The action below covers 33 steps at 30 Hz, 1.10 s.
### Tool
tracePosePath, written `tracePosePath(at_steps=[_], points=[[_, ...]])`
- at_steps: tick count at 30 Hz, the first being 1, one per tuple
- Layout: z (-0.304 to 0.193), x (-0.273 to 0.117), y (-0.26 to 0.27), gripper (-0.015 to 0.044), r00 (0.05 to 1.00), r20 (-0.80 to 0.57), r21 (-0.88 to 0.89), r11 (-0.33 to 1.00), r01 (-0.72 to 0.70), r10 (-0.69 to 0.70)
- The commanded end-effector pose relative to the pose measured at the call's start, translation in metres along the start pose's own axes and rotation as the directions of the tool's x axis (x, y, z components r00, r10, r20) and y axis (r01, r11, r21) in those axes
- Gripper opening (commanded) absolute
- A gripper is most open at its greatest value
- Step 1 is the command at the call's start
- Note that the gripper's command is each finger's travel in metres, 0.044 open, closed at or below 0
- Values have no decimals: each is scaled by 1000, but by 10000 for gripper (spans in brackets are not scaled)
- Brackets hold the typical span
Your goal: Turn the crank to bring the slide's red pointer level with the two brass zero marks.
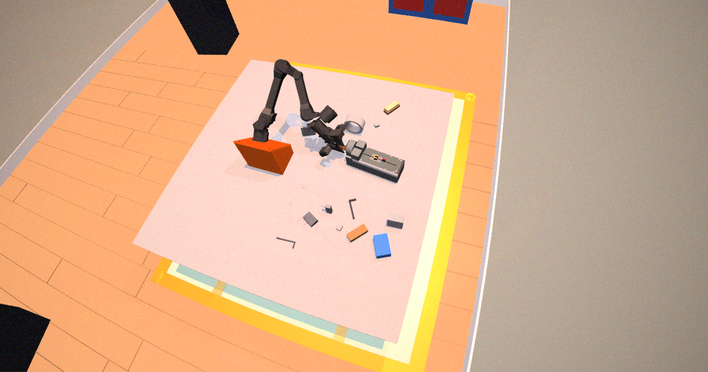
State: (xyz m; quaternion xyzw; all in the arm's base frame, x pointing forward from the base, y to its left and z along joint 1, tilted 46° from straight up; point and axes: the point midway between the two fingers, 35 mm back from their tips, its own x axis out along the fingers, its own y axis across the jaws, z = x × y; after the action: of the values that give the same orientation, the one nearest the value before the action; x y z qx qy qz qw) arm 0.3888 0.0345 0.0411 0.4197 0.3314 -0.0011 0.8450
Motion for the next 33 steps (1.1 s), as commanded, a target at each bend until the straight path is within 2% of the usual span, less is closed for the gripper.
tracePosePath(at_steps=[1, 33], points=[[0, 0, 9, 0, 1000, -1, -9, 1000, -24, 24], [1, -2, 13, 0, 1000, -1, -9, 1000, -25, 25]])
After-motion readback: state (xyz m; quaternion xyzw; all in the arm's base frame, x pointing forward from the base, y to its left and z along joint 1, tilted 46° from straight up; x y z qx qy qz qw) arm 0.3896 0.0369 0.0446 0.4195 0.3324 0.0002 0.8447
